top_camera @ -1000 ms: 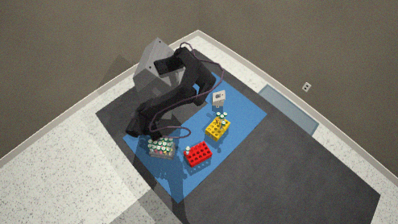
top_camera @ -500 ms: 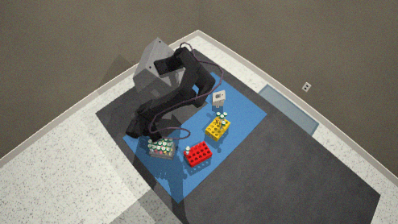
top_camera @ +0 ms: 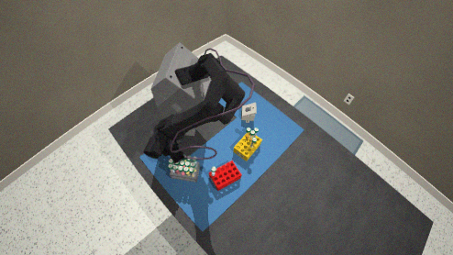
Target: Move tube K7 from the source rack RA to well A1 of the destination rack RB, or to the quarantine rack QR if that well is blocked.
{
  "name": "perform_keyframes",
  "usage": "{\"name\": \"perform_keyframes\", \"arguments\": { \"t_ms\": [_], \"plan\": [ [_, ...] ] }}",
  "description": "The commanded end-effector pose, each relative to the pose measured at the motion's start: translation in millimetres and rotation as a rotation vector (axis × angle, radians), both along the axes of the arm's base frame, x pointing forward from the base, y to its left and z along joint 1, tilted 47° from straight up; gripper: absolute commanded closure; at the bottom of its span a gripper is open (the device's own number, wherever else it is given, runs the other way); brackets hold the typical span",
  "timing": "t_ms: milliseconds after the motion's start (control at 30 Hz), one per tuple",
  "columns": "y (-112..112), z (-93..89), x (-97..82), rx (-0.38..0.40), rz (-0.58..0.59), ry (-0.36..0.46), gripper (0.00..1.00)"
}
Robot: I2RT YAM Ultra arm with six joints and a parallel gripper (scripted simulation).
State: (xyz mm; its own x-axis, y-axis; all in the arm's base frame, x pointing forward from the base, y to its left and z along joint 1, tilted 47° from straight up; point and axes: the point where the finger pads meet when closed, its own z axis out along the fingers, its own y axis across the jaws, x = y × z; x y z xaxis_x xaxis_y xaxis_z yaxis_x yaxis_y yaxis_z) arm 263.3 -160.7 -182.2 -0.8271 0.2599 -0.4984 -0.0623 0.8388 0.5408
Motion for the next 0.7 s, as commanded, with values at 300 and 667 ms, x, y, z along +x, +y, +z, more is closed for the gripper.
{"name": "perform_keyframes", "arguments": {
  "t_ms": [300, 667],
  "plan": [
    [-17.7, -8.0, 7.8, -0.034, -0.029, -0.011, 1.0],
    [-11.7, -13.2, 12.7, -0.03, -0.017, -0.01, 1.0]
  ]
}}
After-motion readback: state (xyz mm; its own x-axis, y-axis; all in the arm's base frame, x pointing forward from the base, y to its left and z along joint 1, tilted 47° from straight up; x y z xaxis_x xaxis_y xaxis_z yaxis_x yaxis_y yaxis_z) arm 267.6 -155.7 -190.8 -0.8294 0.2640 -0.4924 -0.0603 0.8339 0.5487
